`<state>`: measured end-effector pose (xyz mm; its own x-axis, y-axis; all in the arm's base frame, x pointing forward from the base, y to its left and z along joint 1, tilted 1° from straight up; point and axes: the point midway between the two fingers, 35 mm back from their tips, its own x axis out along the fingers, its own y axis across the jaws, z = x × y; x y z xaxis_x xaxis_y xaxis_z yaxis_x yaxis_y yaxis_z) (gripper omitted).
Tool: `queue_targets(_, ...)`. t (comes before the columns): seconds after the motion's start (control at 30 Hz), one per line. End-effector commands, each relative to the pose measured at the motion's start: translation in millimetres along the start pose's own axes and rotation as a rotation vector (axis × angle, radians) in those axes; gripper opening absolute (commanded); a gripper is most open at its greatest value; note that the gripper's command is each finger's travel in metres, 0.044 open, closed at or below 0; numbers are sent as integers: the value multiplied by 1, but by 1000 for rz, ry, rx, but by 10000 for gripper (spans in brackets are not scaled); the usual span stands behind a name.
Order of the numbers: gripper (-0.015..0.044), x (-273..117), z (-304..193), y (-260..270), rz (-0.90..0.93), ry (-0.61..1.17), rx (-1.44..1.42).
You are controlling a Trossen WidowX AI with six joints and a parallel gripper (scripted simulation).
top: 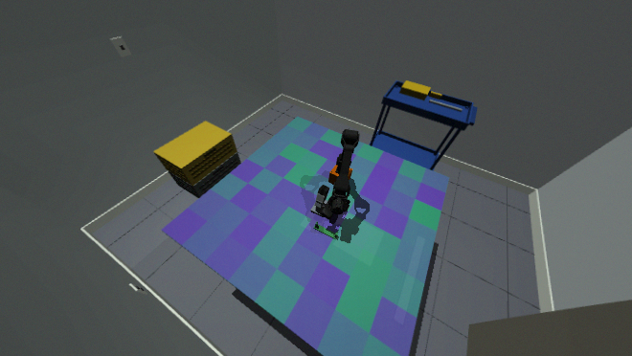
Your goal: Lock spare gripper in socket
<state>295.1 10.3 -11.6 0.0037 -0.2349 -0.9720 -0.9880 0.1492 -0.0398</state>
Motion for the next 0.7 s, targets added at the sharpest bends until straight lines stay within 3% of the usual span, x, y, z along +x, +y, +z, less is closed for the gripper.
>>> queue_targets(0.0,0,1,-3,1,0,5,-1)
queue_targets(0.63,0,3,-12,1,-4,5,0)
queue_targets(0.67,26,3,-10,0,-5,0,2)
